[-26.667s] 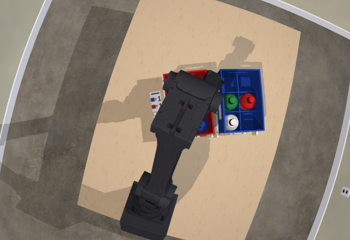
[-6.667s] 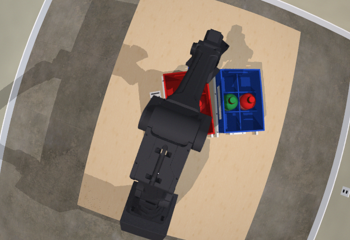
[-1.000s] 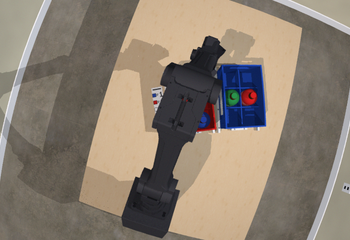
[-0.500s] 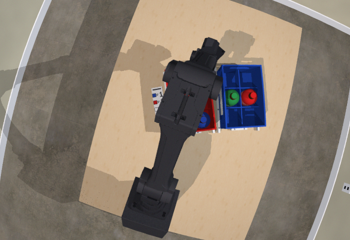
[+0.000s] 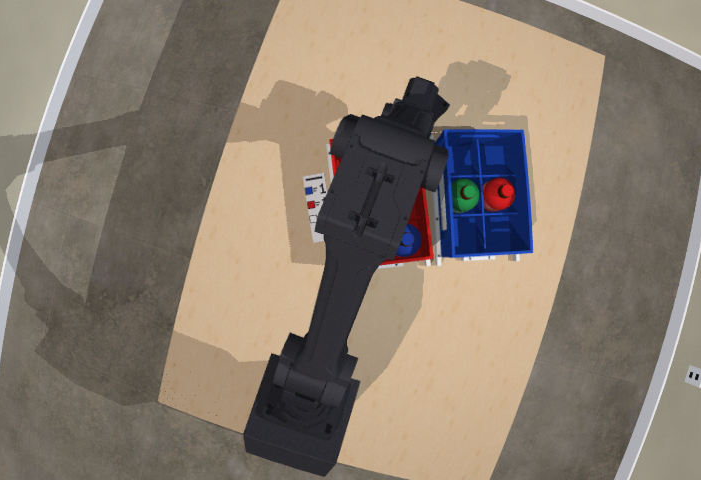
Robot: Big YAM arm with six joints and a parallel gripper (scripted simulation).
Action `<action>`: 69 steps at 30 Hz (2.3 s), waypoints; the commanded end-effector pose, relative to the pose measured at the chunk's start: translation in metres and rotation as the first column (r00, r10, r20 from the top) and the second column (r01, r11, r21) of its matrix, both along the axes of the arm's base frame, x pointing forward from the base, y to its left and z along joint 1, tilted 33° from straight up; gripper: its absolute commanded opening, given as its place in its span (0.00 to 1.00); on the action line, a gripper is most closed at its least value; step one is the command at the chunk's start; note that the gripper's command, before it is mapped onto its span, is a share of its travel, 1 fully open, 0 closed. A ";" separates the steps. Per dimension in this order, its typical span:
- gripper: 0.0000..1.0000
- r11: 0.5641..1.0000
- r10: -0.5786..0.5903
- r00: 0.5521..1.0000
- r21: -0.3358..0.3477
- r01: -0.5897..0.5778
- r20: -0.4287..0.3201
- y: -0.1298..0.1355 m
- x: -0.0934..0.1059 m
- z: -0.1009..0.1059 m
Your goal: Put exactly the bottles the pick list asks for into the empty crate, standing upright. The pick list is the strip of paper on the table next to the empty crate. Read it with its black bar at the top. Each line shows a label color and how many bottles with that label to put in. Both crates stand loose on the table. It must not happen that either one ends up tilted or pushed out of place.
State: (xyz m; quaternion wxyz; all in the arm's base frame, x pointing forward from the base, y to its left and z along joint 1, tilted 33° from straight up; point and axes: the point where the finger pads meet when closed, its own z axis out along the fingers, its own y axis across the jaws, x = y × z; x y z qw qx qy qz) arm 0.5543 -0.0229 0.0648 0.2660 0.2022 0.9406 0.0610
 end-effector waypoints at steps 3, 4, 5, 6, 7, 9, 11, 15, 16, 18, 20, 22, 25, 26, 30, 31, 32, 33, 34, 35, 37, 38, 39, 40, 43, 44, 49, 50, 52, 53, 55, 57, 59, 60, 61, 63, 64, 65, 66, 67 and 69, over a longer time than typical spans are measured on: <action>0.00 1.000 -0.005 0.997 0.000 0.005 0.071 0.002 0.023 0.027; 0.00 1.000 -0.005 0.998 0.001 0.005 0.061 0.002 0.023 0.021; 0.00 1.000 -0.005 0.998 0.001 0.004 0.059 0.002 0.023 0.019; 0.00 1.000 -0.004 0.997 0.001 0.004 0.073 0.002 0.024 0.026; 0.00 1.000 -0.005 0.996 0.000 0.005 0.088 0.002 0.025 0.034; 0.00 1.000 -0.004 0.996 0.000 0.004 0.089 0.002 0.026 0.032; 0.00 1.000 -0.004 0.998 0.001 0.004 0.063 0.003 0.026 0.015; 0.00 1.000 -0.004 0.997 0.000 0.004 0.078 0.003 0.024 0.027; 0.00 1.000 -0.004 0.997 0.000 0.004 0.081 0.003 0.025 0.027; 0.00 1.000 -0.004 0.996 0.000 0.004 0.085 0.002 0.025 0.028; 0.00 1.000 -0.005 0.996 0.000 0.005 0.084 0.002 0.025 0.027; 0.00 1.000 -0.005 0.997 0.000 0.005 0.081 0.002 0.022 0.023; 0.00 1.000 -0.005 0.998 0.001 0.005 0.060 0.003 0.012 0.012; 0.00 1.000 -0.004 0.998 0.002 0.004 0.056 0.003 0.011 0.011; 0.00 1.000 -0.004 0.997 0.001 0.003 0.072 0.003 0.016 0.017; 0.00 1.000 -0.004 0.997 0.001 0.004 0.076 0.003 0.018 0.019; 0.00 1.000 -0.005 0.997 0.001 0.005 0.078 0.002 0.018 0.019; 0.00 1.000 -0.005 0.997 0.001 0.005 0.076 0.002 0.017 0.018; 0.00 1.000 -0.005 0.998 0.001 0.005 0.067 0.003 0.015 0.015; 0.00 1.000 -0.005 0.998 0.001 0.005 0.067 0.003 0.015 0.015; 0.00 1.000 -0.005 0.998 0.002 0.005 0.058 0.003 0.012 0.013; 0.00 1.000 -0.005 0.998 0.002 0.005 0.057 0.003 0.011 0.011; 0.00 1.000 -0.005 0.998 0.001 0.005 0.060 0.002 0.011 0.012; 0.00 1.000 -0.005 0.998 0.001 0.005 0.064 0.002 0.012 0.012; 0.00 1.000 -0.006 0.998 0.001 0.005 0.068 0.002 0.014 0.014; 0.00 1.000 -0.006 0.998 0.001 0.006 0.070 0.002 0.014 0.014; 0.00 1.000 -0.006 0.998 0.001 0.006 0.061 0.001 0.010 0.010; 0.00 1.000 -0.006 0.998 0.001 0.006 0.060 0.001 0.010 0.009; 0.00 1.000 -0.006 0.998 0.001 0.006 0.060 0.001 0.010 0.010; 0.00 1.000 -0.006 0.998 0.001 0.006 0.060 0.001 0.010 0.010; 0.00 1.000 -0.006 0.997 0.000 0.006 0.074 0.001 0.017 0.017; 0.00 1.000 -0.006 0.997 0.000 0.006 0.076 0.000 0.018 0.019; 0.00 1.000 -0.006 0.997 0.000 0.006 0.077 0.000 0.019 0.019; 0.00 1.000 -0.006 0.997 0.000 0.006 0.078 0.000 0.019 0.019; 0.00 1.000 -0.007 0.997 0.000 0.007 0.078 -0.001 0.019 0.020; 0.00 1.000 -0.007 0.997 -0.001 0.007 0.076 -0.001 0.019 0.019; 0.00 1.000 -0.007 0.997 -0.001 0.007 0.076 -0.001 0.019 0.019; 0.00 1.000 -0.007 0.997 -0.001 0.007 0.075 -0.001 0.019 0.019; 0.00 1.000 -0.007 0.997 -0.001 0.007 0.075 -0.001 0.019 0.019; 0.00 1.000 -0.007 0.997 -0.001 0.007 0.075 -0.002 0.019 0.019; 0.00 1.000 -0.007 0.997 -0.001 0.007 0.073 -0.002 0.019 0.019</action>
